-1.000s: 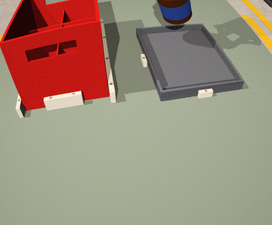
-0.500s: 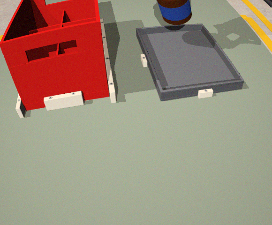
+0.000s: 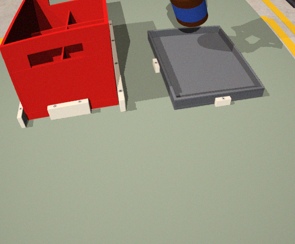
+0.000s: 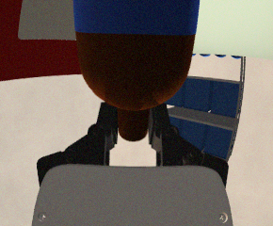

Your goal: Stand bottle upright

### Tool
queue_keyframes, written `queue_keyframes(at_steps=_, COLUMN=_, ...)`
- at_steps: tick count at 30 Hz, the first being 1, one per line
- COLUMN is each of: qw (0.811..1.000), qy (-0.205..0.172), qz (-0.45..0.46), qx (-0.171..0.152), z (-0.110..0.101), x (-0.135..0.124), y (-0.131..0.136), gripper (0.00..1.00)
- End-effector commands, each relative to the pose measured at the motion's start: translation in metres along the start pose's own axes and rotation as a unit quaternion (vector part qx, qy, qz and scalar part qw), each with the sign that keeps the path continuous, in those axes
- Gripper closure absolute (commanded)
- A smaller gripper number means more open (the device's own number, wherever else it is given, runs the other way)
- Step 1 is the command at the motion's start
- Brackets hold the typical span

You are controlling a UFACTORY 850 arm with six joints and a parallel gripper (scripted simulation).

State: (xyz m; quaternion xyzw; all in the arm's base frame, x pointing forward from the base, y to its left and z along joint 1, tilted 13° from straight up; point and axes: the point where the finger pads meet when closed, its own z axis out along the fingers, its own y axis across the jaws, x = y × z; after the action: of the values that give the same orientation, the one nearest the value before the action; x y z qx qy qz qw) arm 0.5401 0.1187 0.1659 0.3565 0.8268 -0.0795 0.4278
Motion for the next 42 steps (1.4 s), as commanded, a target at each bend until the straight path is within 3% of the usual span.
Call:
queue_keyframes(at_steps=1, qw=1.0, qy=-0.001, qz=0.001, qx=0.0, z=0.0001, x=-0.0009, y=0.0009, gripper=1.0)
queue_keyframes(at_steps=42, qw=1.0, qy=-0.001, qz=0.001, qx=0.0, z=0.003, x=-0.0026, y=0.0046, gripper=1.0)
